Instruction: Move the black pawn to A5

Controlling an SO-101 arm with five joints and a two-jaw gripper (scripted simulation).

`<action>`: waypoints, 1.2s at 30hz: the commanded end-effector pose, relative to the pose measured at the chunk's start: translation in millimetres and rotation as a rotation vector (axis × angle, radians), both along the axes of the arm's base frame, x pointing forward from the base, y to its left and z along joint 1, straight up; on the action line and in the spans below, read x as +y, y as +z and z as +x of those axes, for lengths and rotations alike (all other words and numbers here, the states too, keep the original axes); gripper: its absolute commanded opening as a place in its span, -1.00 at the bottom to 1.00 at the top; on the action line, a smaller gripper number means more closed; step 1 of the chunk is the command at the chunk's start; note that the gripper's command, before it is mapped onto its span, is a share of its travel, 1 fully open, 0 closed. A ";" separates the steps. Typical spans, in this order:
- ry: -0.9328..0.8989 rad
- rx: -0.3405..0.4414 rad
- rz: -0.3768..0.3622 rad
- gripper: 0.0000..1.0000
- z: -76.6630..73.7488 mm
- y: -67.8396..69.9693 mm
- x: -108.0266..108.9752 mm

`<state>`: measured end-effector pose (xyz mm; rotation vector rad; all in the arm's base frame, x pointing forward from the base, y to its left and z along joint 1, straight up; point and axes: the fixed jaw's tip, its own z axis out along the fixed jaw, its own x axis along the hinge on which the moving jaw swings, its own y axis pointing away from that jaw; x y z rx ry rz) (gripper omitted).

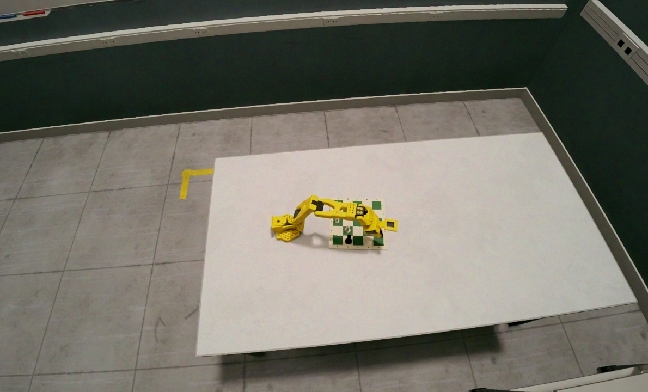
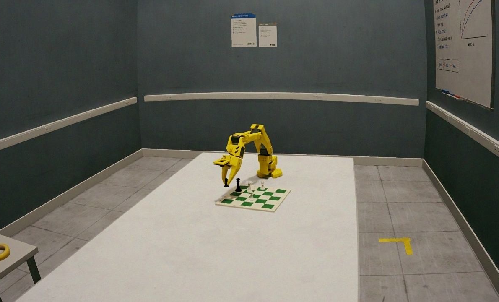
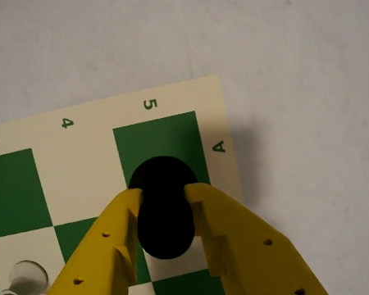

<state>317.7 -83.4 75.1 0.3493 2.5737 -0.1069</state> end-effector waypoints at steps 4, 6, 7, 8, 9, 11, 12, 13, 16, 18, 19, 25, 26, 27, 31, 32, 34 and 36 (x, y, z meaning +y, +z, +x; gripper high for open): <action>-0.009 -0.011 -0.002 -1.00 -0.6 0.7 -2.6; -0.009 -0.011 -0.002 -1.00 -0.7 1.0 -2.5; -0.009 -0.011 -0.002 -1.00 -0.7 1.0 -2.5; -0.009 -0.011 -0.002 -1.00 -0.7 1.0 -2.5; -0.009 -0.011 -0.002 -1.00 -0.8 1.5 -2.5; -0.009 -0.011 -0.002 -1.00 -1.0 3.1 -2.4; -0.009 -0.011 -0.002 -1.00 -1.2 4.0 -2.4; -0.009 -0.011 -0.002 -1.00 -1.3 4.7 -2.4; -0.009 -0.011 -0.002 -1.00 -1.4 5.5 -2.3; -0.009 -0.011 -0.002 -1.00 -1.4 5.5 -2.3; -0.009 -0.011 -0.002 -1.00 -1.4 5.5 -2.3; -0.009 -0.011 -0.002 -1.00 -1.4 5.3 -2.3; -0.009 -0.011 -0.002 -1.00 -1.4 5.1 -2.3; -0.009 -0.011 -0.002 -1.00 -1.4 4.9 -2.3; -0.009 -0.011 -0.002 -1.00 -1.3 3.1 -2.4; -0.009 -0.011 -0.002 -1.00 -1.2 2.4 -2.4; -0.009 -0.011 -0.002 -1.00 -1.2 0.7 -2.4; -0.009 -0.011 -0.002 -1.00 -1.1 -1.4 -2.4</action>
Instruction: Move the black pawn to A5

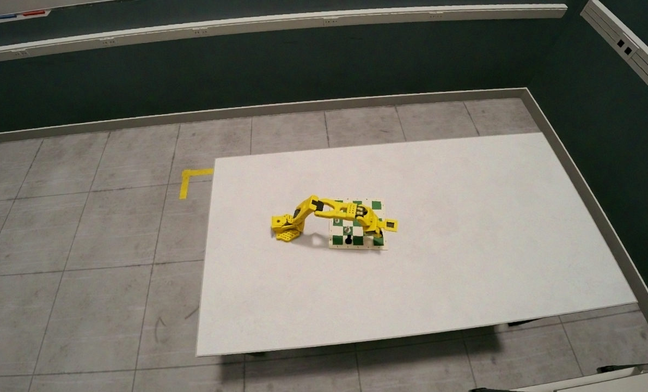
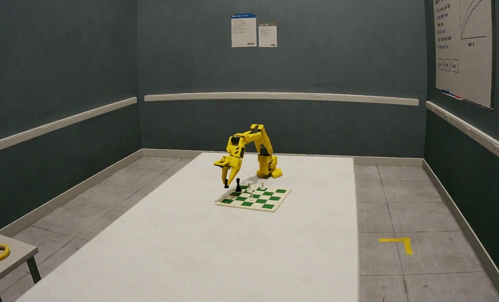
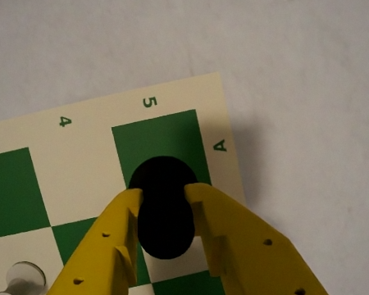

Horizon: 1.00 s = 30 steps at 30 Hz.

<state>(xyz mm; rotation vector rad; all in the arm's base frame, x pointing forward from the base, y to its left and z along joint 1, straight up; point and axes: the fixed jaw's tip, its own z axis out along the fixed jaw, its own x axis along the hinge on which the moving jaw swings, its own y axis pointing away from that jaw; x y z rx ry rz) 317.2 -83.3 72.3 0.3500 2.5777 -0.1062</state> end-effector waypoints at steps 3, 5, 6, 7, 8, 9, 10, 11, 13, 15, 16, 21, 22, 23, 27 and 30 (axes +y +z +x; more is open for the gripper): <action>-0.009 -0.015 -0.003 -1.00 -0.6 -2.4 -2.5; -0.009 -0.015 -0.003 -1.00 -0.5 -3.9 -2.5; -0.009 -0.015 -0.003 -1.00 -0.5 -3.9 -2.5; -0.009 -0.015 -0.003 -1.00 -0.5 -5.4 -2.6; -0.009 -0.015 -0.003 -1.00 -0.4 -6.9 -2.6; -0.009 -0.015 -0.003 -1.00 -0.4 -8.6 -2.6; -0.009 -0.015 -0.003 -1.00 -0.3 -10.2 -2.6; -0.009 -0.015 -0.003 -1.00 -0.3 -11.9 -2.6; -0.009 -0.015 -0.003 -1.00 -0.2 -15.4 -2.7; -0.009 -0.015 -0.003 -1.00 0.0 -19.0 -2.7; -0.009 -0.015 -0.003 -1.00 0.0 -20.7 -2.7; -0.009 -0.015 -0.003 -1.00 0.2 -29.1 -2.8; -0.009 -0.015 -0.003 -1.00 0.2 -29.1 -2.8; -0.009 -0.015 -0.003 -1.00 0.2 -29.1 -2.8; -0.009 -0.015 -0.003 -1.00 0.4 -34.6 -2.8; -0.009 -0.015 -0.003 -1.00 0.5 -37.9 -2.8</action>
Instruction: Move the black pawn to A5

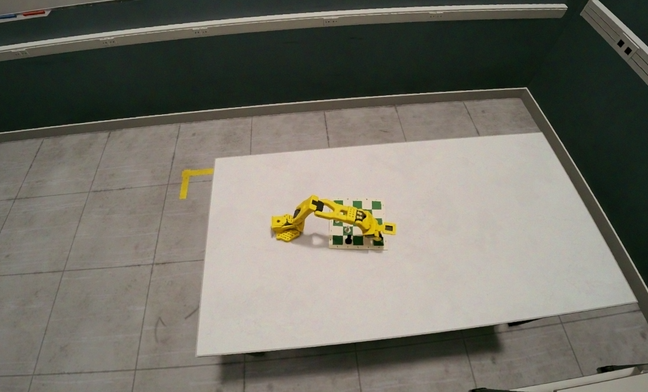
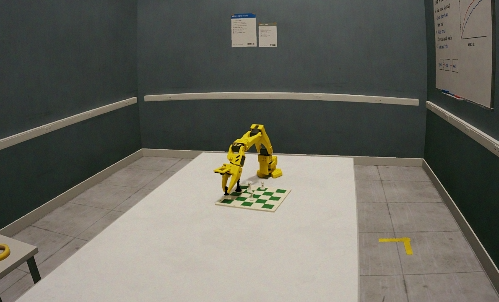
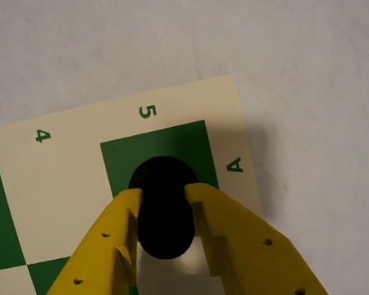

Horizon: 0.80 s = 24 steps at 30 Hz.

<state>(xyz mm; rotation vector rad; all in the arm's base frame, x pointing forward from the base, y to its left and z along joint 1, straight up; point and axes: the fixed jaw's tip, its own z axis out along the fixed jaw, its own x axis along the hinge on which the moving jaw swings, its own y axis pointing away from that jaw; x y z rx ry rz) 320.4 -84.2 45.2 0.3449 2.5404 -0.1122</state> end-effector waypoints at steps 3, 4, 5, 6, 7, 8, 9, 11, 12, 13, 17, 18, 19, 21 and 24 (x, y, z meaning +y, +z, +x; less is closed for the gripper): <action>-0.009 0.022 0.008 -1.00 -2.6 -13.2 -1.9; -0.009 0.022 0.008 -1.00 -2.6 -13.8 -1.9; -0.009 0.022 0.008 -1.00 -2.6 -14.3 -1.9; -0.009 0.022 0.008 -1.00 -2.6 -14.7 -1.9; -0.009 0.022 0.008 -1.00 -2.6 -15.0 -1.9; -0.009 0.022 0.008 -1.00 -2.6 -15.3 -1.9; -0.009 0.022 0.008 -1.00 -2.6 -15.3 -1.9; -0.009 0.022 0.008 -1.00 -2.6 -15.4 -1.9; -0.009 0.022 0.008 -1.00 -2.6 -15.5 -1.9; -0.009 0.022 0.008 -1.00 -2.6 -15.6 -1.9; -0.009 0.022 0.008 -1.00 -2.6 -15.6 -1.9; -0.009 0.022 0.008 -1.00 -2.6 -15.7 -1.9; -0.009 0.022 0.008 -1.00 -2.6 -15.9 -1.9; -0.009 0.022 0.008 -1.00 -2.6 -16.5 -1.9; -0.009 0.022 0.008 -1.00 -2.5 -18.0 -2.0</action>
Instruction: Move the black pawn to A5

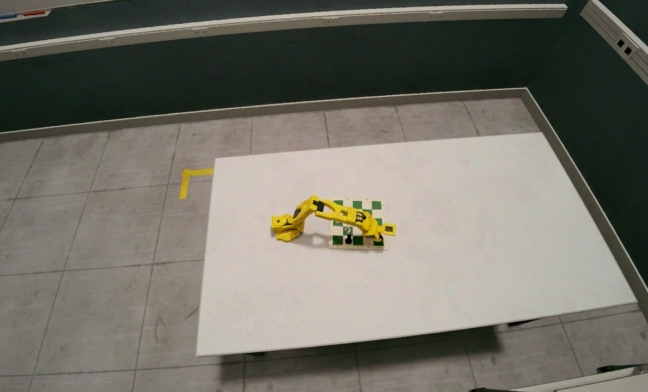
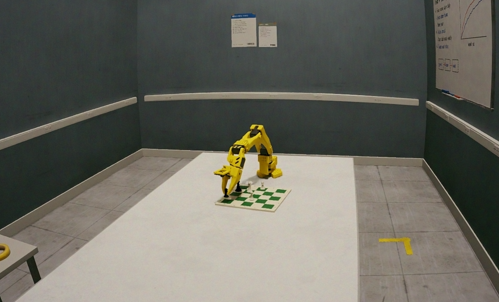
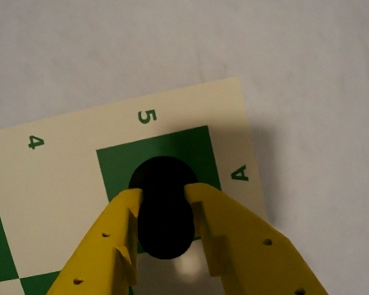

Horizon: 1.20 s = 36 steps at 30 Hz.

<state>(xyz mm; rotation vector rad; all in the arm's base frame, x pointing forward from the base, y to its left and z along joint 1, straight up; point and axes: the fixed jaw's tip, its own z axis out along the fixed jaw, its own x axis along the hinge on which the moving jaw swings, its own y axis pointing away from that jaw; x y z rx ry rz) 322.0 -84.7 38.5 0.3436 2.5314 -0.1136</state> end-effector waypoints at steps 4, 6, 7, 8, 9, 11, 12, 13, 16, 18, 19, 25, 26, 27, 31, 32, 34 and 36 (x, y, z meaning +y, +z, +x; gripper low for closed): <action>-0.009 0.030 0.010 -1.00 -4.1 -12.6 -1.5; -0.009 0.030 0.010 -1.00 -4.1 -13.9 -1.5; -0.009 0.030 0.010 -1.00 -4.1 -14.5 -1.5; -0.009 0.030 0.010 -1.00 -4.1 -15.1 -1.5; -0.009 0.030 0.010 -1.00 -4.1 -15.7 -1.5; -0.009 0.030 0.010 -1.00 -4.1 -16.6 -1.5; -0.009 0.030 0.010 -1.00 -4.1 -16.9 -1.5; -0.009 0.030 0.010 -1.00 -4.1 -17.2 -1.5; -0.009 0.030 0.010 -1.00 -4.1 -17.5 -1.5; -0.009 0.030 0.010 -1.00 -4.1 -17.6 -1.5; -0.009 0.030 0.010 -1.00 -4.1 -17.6 -1.5; -0.008 0.031 0.010 -1.00 -7.3 -25.3 -0.5; -0.008 0.031 0.010 -1.00 -8.1 -27.1 -0.3; -0.008 0.031 0.010 -1.00 -8.7 -28.3 -0.1; -0.008 0.031 0.010 -1.00 -9.0 -28.9 0.0; -0.008 0.031 0.010 -1.00 -9.0 -28.9 0.0; -0.008 0.031 0.010 -1.00 -9.0 -28.9 0.0; -0.008 0.031 0.010 -1.00 -9.0 -28.9 0.0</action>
